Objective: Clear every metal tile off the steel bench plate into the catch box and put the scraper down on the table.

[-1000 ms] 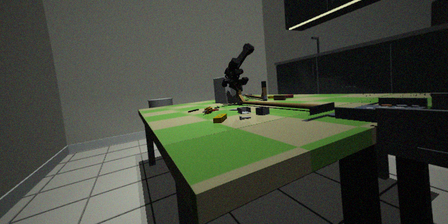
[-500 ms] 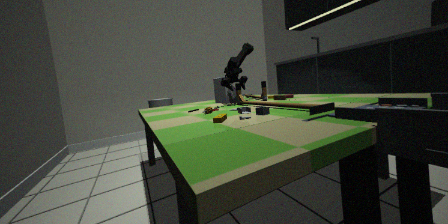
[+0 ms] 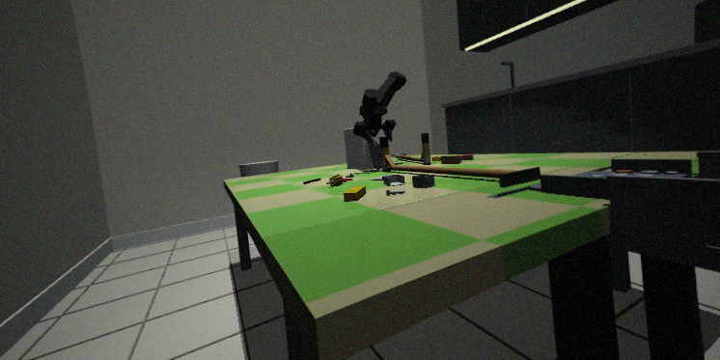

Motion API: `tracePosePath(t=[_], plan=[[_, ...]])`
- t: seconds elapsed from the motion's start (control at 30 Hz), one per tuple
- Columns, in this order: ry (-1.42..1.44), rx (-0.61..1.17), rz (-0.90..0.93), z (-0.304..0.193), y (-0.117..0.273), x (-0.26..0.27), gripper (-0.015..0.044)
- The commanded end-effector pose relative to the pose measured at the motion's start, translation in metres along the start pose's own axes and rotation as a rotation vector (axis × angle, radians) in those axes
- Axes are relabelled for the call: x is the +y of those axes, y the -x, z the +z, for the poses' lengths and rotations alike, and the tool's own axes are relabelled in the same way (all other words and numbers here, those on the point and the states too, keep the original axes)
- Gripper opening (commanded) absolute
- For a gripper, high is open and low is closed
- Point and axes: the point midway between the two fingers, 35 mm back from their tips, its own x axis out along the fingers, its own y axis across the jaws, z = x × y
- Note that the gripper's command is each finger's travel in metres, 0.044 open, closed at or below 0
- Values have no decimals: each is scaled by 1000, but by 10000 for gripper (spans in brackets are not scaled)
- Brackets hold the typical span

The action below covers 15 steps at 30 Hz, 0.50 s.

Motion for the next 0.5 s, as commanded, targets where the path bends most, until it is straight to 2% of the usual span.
tracePosePath(t=[0.0, 0.23, 0.47], plan=[[11, -7, 10, 1, 9, 3, 440], [13, -24, 19, 4, 19, 4, 440], [-3, -141, 36, 32, 45, 1, 440]])
